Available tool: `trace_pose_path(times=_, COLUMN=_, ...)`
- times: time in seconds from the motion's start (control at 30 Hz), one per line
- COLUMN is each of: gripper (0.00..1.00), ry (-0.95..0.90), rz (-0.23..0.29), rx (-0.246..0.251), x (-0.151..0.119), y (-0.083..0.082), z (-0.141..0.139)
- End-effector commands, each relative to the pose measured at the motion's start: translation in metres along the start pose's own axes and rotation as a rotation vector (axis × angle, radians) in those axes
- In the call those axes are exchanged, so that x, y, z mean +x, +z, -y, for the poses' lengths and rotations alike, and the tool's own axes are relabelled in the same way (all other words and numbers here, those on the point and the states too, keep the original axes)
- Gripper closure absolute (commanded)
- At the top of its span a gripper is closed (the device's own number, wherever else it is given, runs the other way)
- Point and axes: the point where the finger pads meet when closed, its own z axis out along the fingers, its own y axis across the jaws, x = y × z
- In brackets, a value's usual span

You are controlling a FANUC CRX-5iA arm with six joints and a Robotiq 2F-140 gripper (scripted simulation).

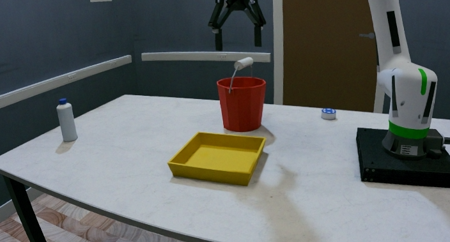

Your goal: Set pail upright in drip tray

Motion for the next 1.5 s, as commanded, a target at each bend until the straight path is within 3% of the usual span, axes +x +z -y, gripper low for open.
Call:
trace_pose_path(times=0.0, gripper=0.0, ry=0.096, rz=-0.001, rx=-0.002, x=0.01, y=-0.001, z=-0.006)
trace_pose_path(times=0.07, gripper=0.0, ry=0.227, rz=-0.002, rx=-0.001, x=0.023, y=-0.002, z=-0.016)
trace_pose_path(times=0.8, gripper=0.0, ry=0.947, rz=-0.006, rx=0.005, x=0.09, y=-0.002, z=-0.079)
trace_pose_path(times=1.47, gripper=0.0, ry=1.013, rz=-0.007, rx=0.005, x=0.096, y=-0.002, z=-0.086)
